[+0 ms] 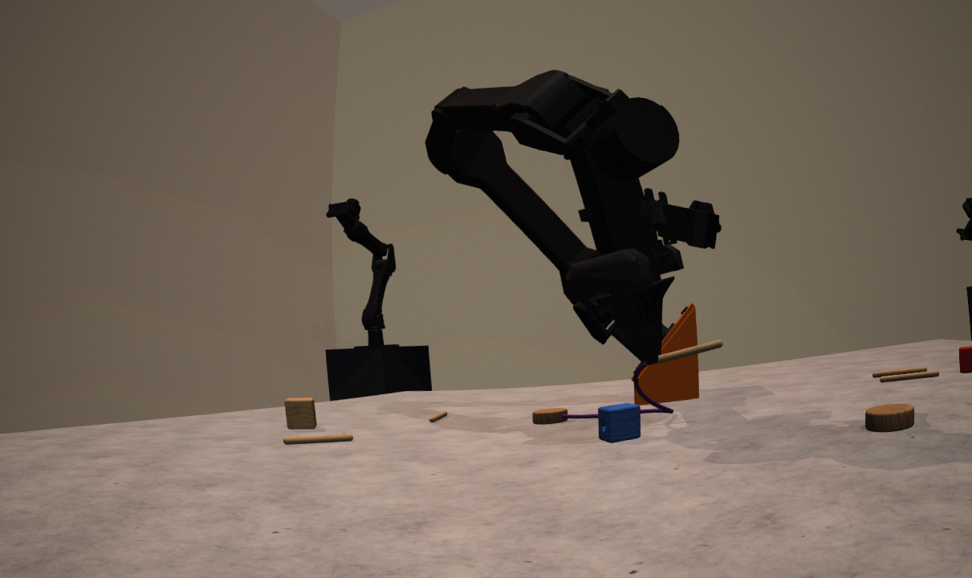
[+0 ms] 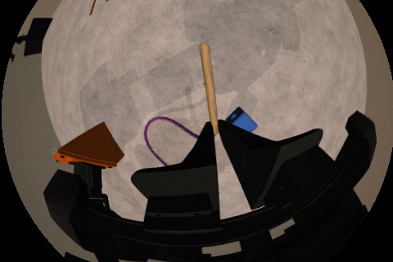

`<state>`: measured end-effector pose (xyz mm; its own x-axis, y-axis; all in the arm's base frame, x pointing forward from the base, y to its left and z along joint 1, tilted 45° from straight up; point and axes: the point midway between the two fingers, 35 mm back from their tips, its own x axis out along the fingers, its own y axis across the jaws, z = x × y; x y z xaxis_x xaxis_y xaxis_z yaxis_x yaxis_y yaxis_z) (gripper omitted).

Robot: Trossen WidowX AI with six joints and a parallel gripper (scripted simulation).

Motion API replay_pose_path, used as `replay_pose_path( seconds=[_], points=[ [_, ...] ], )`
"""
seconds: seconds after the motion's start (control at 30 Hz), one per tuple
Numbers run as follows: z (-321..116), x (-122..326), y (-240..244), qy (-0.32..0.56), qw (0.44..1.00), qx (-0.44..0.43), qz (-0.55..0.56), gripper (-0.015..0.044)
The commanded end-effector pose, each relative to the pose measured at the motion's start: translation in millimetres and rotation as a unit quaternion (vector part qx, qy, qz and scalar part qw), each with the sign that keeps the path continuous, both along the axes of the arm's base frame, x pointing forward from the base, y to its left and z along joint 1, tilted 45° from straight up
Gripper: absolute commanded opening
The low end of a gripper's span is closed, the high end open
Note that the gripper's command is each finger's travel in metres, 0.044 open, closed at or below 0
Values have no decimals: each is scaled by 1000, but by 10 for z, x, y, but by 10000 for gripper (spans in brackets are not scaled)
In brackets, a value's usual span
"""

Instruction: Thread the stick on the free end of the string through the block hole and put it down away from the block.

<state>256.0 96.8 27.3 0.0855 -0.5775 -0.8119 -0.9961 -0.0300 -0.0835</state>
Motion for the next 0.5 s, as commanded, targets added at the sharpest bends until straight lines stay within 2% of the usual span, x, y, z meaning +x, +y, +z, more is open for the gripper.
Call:
replay_pose_path(
  seconds=[0.0, 0.47],
  points=[
    [34, -20, -41, 17, 1000, 2, 18, 0],
    [148, -62, -190, 69, 994, 8, 79, 0]
  ],
)
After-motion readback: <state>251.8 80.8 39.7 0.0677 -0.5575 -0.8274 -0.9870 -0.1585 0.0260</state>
